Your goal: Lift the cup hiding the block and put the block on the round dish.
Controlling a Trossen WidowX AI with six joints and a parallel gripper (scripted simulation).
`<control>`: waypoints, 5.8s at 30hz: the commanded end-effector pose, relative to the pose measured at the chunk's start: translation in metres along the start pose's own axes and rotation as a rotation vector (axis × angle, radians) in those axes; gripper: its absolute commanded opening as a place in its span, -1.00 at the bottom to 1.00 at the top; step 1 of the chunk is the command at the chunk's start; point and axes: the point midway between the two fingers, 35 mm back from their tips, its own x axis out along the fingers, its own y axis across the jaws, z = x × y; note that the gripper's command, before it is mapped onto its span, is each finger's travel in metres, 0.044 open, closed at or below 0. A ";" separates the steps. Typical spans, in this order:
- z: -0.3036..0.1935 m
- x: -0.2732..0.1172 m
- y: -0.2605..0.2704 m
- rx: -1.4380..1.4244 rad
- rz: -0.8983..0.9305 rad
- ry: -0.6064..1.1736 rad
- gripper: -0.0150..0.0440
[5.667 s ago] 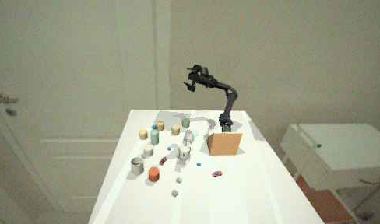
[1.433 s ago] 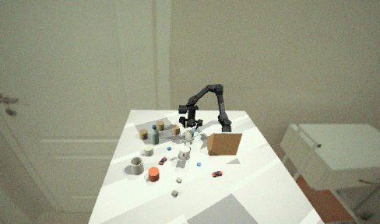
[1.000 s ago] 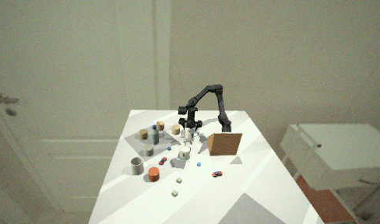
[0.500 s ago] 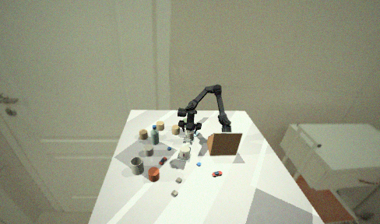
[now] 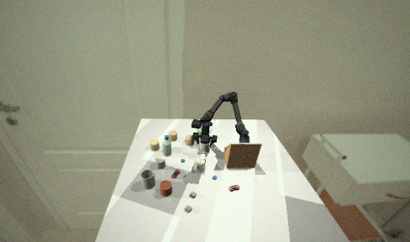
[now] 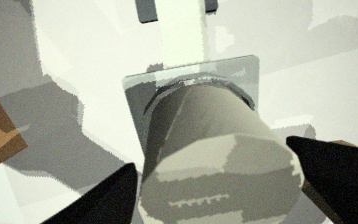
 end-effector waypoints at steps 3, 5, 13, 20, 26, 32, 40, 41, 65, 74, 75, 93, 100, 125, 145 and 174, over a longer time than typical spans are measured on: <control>0.001 0.009 0.002 -0.011 0.002 -0.003 1.00; 0.001 0.012 0.002 -0.011 0.001 -0.002 1.00; 0.001 0.013 0.003 -0.011 0.001 -0.002 0.67; 0.001 0.013 0.002 -0.011 0.001 -0.002 0.37; 0.002 0.008 0.001 -0.010 0.002 -0.005 -0.16; 0.003 0.001 0.000 -0.010 0.002 -0.009 -0.49; 0.005 -0.008 -0.002 -0.010 0.003 -0.014 -0.49; 0.005 -0.009 -0.002 -0.010 0.003 -0.014 -0.49; 0.008 -0.038 -0.005 -0.009 0.006 -0.022 -0.49; 0.008 -0.049 -0.005 -0.009 0.006 -0.023 -0.49; 0.008 -0.050 -0.005 -0.009 0.006 -0.023 -0.49; 0.008 -0.073 -0.005 -0.010 0.007 -0.022 -0.49; 0.007 -0.082 -0.004 -0.010 0.007 -0.021 -0.49; 0.003 -0.113 0.001 -0.011 0.004 -0.011 -0.49; 0.003 -0.111 0.004 -0.021 0.016 -0.012 -0.49; 0.003 -0.111 0.004 -0.021 0.016 -0.012 -0.49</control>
